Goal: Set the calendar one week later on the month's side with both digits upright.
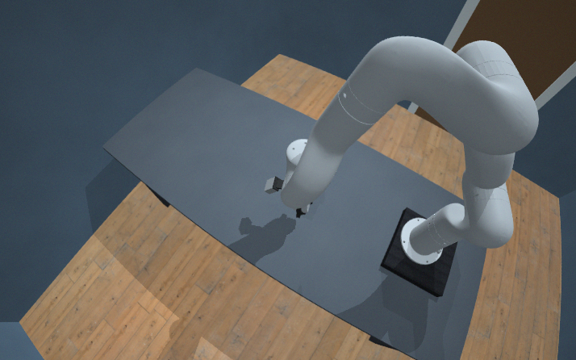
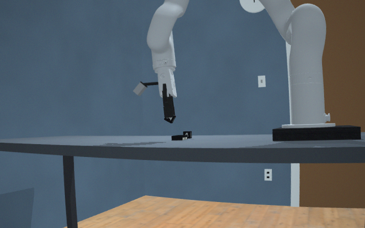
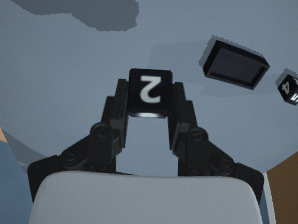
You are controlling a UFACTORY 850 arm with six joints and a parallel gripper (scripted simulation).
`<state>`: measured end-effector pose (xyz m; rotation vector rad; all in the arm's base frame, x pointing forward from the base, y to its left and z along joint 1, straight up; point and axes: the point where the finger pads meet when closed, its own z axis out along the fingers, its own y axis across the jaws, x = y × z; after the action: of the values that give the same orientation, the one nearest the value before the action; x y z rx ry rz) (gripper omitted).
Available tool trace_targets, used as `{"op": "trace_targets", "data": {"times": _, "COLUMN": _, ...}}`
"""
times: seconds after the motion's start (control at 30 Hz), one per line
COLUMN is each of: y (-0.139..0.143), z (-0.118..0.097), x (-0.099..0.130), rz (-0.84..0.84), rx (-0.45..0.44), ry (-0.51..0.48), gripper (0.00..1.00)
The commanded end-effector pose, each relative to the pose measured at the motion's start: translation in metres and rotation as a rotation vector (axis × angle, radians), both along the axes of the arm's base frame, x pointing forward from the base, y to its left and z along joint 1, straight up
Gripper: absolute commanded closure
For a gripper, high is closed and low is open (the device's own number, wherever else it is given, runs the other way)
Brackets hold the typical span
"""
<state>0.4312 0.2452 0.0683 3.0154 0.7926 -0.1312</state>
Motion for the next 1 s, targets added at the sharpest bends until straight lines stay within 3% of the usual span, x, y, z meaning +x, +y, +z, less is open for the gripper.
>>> {"op": "trace_targets", "data": {"times": 0.0, "y": 0.0011, "z": -0.0005, "x": 0.0019, "rz": 0.0, "rx": -0.024, "ry": 0.043, "gripper": 0.73}}
{"op": "trace_targets", "data": {"times": 0.23, "y": 0.002, "z": -0.0005, "x": 0.0035, "rz": 0.0, "rx": -0.119, "ry": 0.211, "gripper": 0.73}}
{"op": "trace_targets", "data": {"times": 0.53, "y": 0.0035, "z": -0.001, "x": 0.0062, "rz": 0.0, "rx": -0.137, "ry": 0.242, "gripper": 0.73}}
{"op": "trace_targets", "data": {"times": 0.8, "y": 0.0045, "z": -0.0022, "x": 0.008, "rz": 0.0, "rx": -0.246, "ry": 0.435, "gripper": 0.73}}
{"op": "trace_targets", "data": {"times": 0.97, "y": 0.0059, "z": -0.0033, "x": 0.0103, "rz": 0.001, "rx": -0.258, "ry": 0.457, "gripper": 0.73}}
